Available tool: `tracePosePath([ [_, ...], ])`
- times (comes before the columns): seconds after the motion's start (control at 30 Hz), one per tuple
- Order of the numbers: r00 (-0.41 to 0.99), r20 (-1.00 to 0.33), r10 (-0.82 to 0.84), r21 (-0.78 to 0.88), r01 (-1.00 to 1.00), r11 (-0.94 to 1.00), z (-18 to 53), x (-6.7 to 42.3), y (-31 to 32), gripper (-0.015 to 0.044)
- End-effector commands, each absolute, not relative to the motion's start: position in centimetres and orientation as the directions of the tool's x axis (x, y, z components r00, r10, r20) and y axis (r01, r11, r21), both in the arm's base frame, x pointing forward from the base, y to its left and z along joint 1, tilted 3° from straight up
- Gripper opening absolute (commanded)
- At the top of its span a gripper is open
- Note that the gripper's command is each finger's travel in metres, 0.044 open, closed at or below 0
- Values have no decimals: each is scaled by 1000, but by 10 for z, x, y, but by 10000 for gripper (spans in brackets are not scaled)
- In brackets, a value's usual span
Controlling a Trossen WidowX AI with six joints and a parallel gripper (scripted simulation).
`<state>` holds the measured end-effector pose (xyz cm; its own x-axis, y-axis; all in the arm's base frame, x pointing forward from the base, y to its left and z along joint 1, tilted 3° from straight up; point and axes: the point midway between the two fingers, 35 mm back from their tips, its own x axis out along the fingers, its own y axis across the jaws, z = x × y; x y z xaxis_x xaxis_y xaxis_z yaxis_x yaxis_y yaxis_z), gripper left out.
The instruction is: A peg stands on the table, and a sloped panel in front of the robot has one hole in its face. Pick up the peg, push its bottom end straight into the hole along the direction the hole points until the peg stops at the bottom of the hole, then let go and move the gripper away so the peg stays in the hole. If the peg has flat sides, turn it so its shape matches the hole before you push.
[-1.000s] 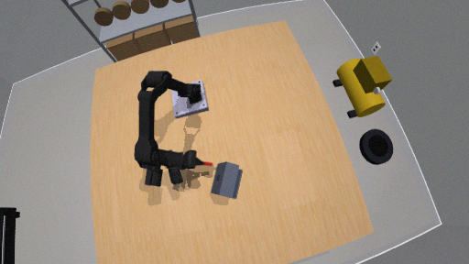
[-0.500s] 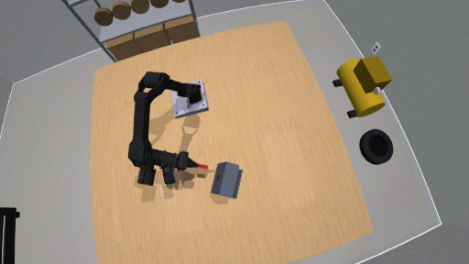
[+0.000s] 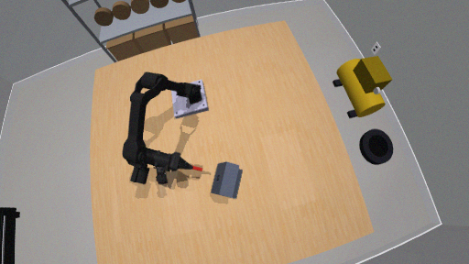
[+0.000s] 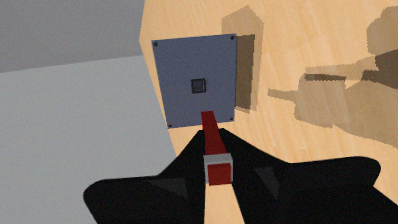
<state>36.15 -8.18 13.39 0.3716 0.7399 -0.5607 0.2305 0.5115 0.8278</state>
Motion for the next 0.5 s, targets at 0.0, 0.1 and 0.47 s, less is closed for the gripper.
tracePosePath([
  [0.0,383,-550,742,834,222,505,135,363,-83,0],
  [0.1,386,-549,741,836,221,503,133,365,-81,0],
  [0.47,402,-538,741,842,218,493,125,374,-73,0],
])
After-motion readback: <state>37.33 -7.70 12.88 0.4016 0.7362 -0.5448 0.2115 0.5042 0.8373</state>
